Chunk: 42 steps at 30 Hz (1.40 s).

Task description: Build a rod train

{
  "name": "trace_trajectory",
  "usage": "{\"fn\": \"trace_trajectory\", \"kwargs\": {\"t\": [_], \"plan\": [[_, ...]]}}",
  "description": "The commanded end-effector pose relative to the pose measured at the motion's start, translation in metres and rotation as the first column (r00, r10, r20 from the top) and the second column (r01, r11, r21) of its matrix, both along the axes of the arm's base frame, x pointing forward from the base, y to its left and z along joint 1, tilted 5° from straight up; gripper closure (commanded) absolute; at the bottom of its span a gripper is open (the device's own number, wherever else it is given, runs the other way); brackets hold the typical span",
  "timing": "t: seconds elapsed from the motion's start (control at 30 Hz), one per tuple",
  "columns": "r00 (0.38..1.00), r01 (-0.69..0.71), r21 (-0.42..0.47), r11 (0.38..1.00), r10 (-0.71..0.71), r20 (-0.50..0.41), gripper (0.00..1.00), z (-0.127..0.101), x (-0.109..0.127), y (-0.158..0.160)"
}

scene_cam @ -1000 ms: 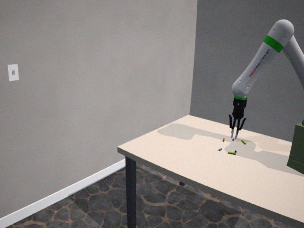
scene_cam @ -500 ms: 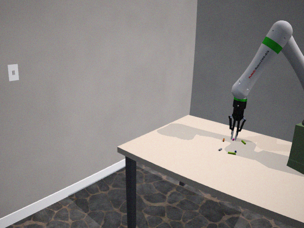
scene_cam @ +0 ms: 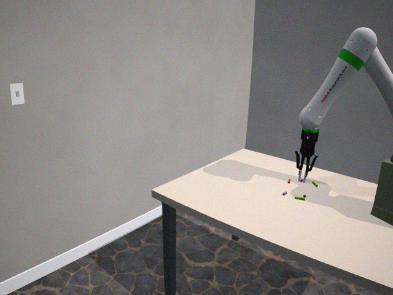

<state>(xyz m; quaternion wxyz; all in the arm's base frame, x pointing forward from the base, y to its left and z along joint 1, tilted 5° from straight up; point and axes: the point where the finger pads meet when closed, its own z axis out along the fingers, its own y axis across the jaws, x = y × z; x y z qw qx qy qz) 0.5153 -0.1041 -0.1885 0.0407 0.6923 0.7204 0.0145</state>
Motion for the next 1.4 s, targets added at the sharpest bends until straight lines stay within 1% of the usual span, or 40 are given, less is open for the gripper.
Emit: {"fn": "trace_trajectory", "kwargs": {"t": [0.0,1.03,1.07,1.37], "plan": [[1.000,0.000,0.000,1.000,0.000,0.000,0.85,0.0001,0.0002,-0.0001],[1.000,0.000,0.000,1.000,0.000,0.000,0.85,0.0001,0.0002,-0.0001],[1.000,0.000,0.000,1.000,0.000,0.000,0.97,0.0001,0.0002,-0.0001],[1.000,0.000,0.000,1.000,0.000,0.000,0.97,0.0001,0.0002,-0.0001]]}}
